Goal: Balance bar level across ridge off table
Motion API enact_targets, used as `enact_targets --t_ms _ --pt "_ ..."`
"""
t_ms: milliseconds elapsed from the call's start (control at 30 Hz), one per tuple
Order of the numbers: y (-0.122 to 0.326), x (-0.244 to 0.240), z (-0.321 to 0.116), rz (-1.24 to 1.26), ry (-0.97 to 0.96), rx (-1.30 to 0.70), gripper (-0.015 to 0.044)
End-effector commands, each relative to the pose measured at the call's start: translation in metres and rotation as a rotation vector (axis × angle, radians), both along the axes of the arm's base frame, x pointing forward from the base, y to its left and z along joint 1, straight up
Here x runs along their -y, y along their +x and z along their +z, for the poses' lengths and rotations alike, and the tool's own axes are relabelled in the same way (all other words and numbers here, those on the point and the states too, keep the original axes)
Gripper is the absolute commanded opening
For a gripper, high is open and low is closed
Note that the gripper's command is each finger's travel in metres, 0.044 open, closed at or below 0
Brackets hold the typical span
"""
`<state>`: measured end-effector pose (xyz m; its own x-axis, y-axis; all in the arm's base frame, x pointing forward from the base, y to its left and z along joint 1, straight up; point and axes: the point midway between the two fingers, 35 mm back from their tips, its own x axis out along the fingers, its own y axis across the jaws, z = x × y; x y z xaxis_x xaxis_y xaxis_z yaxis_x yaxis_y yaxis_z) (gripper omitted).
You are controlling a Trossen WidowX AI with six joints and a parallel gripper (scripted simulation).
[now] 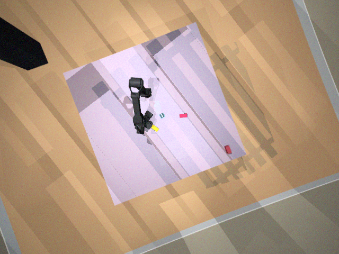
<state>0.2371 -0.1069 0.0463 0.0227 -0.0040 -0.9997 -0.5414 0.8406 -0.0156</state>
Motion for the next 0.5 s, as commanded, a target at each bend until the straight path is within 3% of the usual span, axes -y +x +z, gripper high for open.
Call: enact_targets --t_ms 0,467 --pt "0.0 0.0 0.003 0.0 0.0 0.0 0.0006" --pt "0.003 0.002 0.038 0.002 -0.002 -0.001 0.0"
